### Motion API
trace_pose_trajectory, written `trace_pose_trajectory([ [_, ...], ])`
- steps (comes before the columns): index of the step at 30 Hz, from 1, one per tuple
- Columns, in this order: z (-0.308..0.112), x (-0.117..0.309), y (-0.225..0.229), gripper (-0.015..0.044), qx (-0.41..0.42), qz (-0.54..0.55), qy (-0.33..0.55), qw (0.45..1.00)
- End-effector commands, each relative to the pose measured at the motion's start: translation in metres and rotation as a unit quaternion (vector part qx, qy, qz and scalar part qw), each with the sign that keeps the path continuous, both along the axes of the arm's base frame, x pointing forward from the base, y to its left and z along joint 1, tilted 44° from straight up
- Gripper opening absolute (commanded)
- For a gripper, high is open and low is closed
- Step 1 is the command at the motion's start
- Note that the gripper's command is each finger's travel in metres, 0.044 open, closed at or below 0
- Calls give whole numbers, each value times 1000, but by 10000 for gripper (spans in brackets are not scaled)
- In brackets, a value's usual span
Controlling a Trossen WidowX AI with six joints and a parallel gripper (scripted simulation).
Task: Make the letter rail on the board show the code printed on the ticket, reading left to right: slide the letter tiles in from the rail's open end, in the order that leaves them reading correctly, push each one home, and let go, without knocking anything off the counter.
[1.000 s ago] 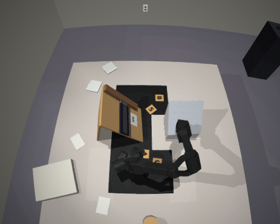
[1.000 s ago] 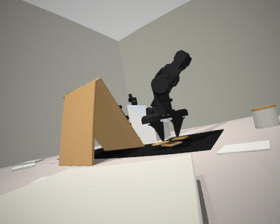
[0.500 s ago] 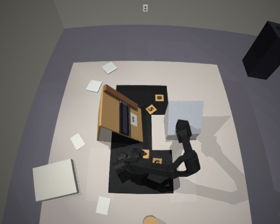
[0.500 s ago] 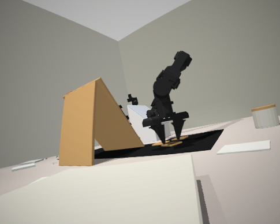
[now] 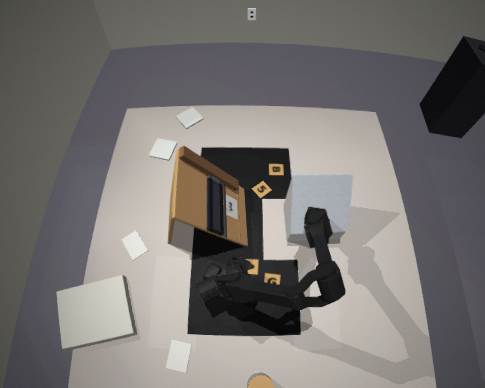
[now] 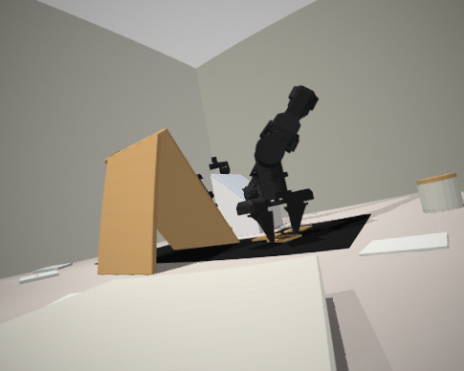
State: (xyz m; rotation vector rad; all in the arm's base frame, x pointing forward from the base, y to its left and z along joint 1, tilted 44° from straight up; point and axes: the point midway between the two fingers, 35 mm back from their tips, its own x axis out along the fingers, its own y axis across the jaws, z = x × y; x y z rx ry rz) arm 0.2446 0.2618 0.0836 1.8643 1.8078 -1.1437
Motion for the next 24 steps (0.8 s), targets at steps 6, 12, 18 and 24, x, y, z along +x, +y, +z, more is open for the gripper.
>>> trace_pose_trajectory([
  [6, -1, 0, 0, 287, -1, -2, 0, 1000],
  [12, -1, 0, 0, 247, -1, -2, 0, 1000],
  [18, 3, 0, -3, 128, -1, -2, 0, 1000],
  [24, 5, 1, -6, 0, -1, -2, 0, 1000],
])
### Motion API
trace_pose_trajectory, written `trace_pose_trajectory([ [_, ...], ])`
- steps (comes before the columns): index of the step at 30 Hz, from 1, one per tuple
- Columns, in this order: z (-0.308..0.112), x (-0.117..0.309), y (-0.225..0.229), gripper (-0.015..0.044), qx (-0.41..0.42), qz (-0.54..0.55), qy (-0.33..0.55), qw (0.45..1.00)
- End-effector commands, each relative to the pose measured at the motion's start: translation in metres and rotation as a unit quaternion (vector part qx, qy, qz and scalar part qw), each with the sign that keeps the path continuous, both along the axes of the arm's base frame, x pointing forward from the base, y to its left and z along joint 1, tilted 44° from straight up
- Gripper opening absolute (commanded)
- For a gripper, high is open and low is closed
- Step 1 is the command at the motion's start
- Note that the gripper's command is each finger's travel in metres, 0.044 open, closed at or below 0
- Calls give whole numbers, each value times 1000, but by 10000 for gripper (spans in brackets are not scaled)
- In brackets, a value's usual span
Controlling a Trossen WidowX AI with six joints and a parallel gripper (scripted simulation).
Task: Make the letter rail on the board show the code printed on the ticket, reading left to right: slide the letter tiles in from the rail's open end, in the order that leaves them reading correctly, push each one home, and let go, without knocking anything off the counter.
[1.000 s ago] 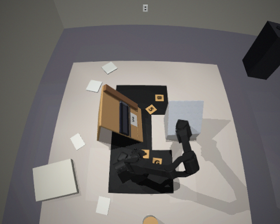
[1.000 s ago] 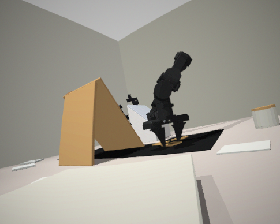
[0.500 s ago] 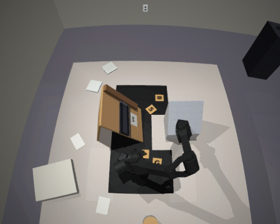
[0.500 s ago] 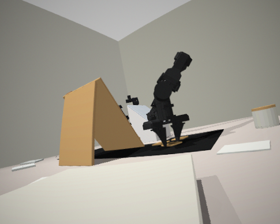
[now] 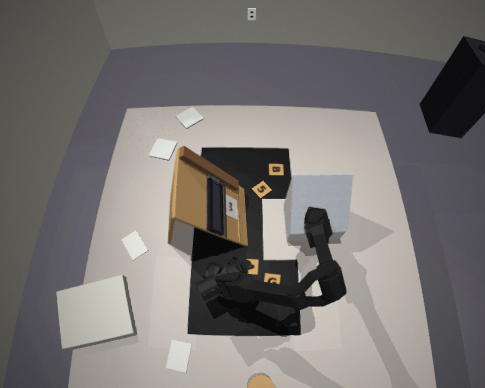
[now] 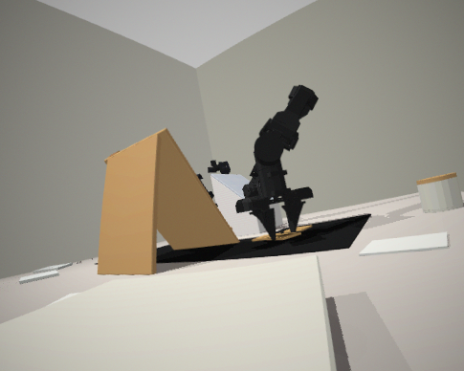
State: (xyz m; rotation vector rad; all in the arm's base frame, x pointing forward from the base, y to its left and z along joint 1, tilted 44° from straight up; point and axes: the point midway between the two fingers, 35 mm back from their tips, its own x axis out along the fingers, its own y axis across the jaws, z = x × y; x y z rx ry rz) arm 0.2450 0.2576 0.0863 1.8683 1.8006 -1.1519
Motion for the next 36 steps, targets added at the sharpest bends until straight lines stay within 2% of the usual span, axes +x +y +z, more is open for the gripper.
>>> trace_pose_trajectory([
  [1, 2, 0, -2, 0, 1, 1, -1, 1000],
  [36, 13, 4, -19, 0, -1, 1, -3, 1000],
])
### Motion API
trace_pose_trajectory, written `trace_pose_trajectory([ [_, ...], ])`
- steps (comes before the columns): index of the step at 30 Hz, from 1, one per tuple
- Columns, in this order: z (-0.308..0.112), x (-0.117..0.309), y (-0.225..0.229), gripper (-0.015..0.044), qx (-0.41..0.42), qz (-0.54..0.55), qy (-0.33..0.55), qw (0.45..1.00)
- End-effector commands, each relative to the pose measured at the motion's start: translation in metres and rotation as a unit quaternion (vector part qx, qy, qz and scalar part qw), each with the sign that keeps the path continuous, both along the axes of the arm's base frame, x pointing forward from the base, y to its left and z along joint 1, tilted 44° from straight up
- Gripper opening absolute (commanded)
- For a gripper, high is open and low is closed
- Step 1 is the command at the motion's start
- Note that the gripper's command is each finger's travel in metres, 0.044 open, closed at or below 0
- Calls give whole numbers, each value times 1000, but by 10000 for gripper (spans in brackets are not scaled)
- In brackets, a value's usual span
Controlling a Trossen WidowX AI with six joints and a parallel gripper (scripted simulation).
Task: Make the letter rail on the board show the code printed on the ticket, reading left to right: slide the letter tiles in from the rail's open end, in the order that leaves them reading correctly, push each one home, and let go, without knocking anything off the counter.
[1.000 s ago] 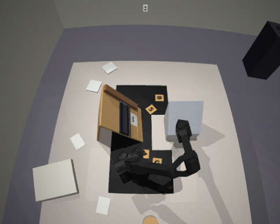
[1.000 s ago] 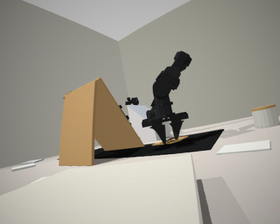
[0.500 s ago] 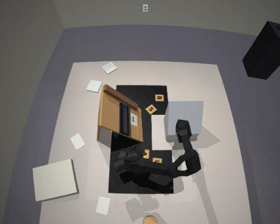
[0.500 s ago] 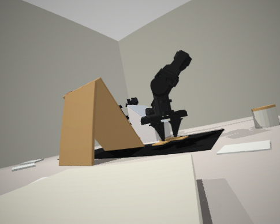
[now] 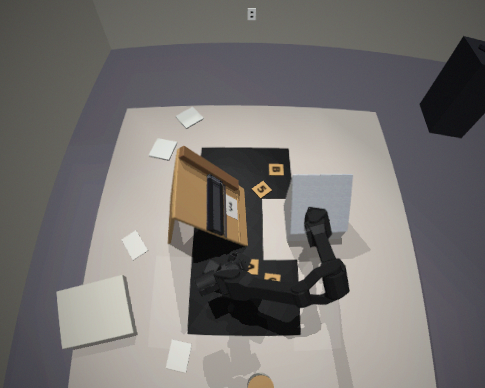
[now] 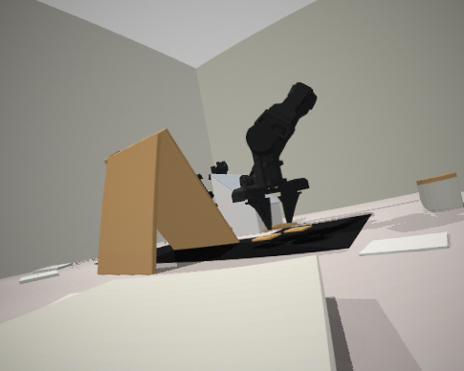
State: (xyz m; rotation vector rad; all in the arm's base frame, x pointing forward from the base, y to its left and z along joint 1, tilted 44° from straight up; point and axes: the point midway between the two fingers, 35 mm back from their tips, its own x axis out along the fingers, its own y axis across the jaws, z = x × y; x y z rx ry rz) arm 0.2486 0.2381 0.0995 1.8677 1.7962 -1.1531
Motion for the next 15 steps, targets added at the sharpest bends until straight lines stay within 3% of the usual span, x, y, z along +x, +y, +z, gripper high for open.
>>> trace_pose_trajectory([
  [1, 0, 1, -1, 0, 1, 5, -10, 1000],
  [15, 4, 14, -21, 0, 10, 97, -227, 969],
])
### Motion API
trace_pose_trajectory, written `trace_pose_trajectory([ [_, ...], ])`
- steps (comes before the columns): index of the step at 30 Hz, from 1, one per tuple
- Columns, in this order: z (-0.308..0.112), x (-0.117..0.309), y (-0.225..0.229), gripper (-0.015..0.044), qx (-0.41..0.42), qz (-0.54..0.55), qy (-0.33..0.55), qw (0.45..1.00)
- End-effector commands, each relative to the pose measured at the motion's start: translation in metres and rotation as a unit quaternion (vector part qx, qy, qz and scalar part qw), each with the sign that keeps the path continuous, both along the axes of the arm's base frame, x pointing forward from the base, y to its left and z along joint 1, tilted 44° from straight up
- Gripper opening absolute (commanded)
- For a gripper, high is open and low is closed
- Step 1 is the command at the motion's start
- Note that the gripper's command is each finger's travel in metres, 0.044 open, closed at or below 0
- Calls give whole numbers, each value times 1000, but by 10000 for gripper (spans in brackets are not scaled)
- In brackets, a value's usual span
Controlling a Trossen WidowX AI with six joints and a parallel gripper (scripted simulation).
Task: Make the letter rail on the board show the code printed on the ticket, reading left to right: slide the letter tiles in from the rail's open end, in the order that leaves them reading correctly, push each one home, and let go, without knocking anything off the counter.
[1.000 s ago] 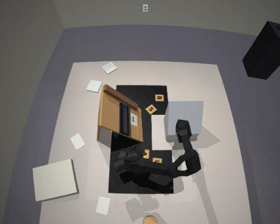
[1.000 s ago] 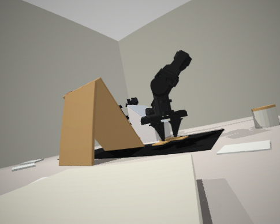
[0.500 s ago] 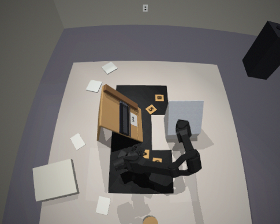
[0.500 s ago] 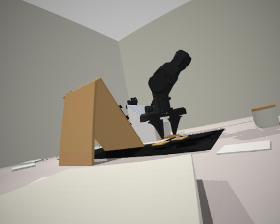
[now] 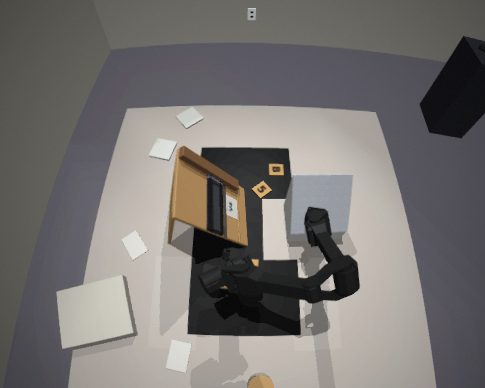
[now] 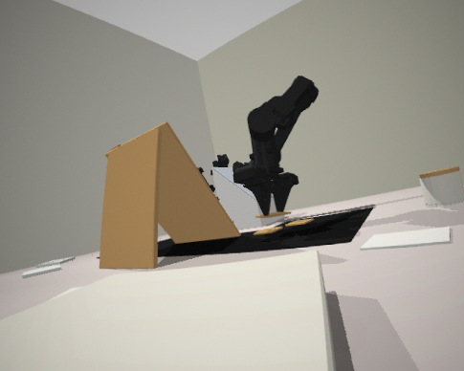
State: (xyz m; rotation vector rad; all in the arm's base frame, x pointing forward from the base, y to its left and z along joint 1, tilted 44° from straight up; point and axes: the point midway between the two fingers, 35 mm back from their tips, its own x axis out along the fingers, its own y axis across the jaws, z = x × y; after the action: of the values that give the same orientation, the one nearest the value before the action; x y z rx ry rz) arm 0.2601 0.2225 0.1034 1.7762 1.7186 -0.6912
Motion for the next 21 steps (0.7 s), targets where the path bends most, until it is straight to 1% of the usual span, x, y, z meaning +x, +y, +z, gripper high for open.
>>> trace_pose_trajectory([
  [1, 1, 3, -7, 0, -3, 26, -66, 997],
  [11, 6, 12, -23, 0, -21, 87, -224, 970],
  [21, 12, 19, -40, 0, -58, 143, -373, 915],
])
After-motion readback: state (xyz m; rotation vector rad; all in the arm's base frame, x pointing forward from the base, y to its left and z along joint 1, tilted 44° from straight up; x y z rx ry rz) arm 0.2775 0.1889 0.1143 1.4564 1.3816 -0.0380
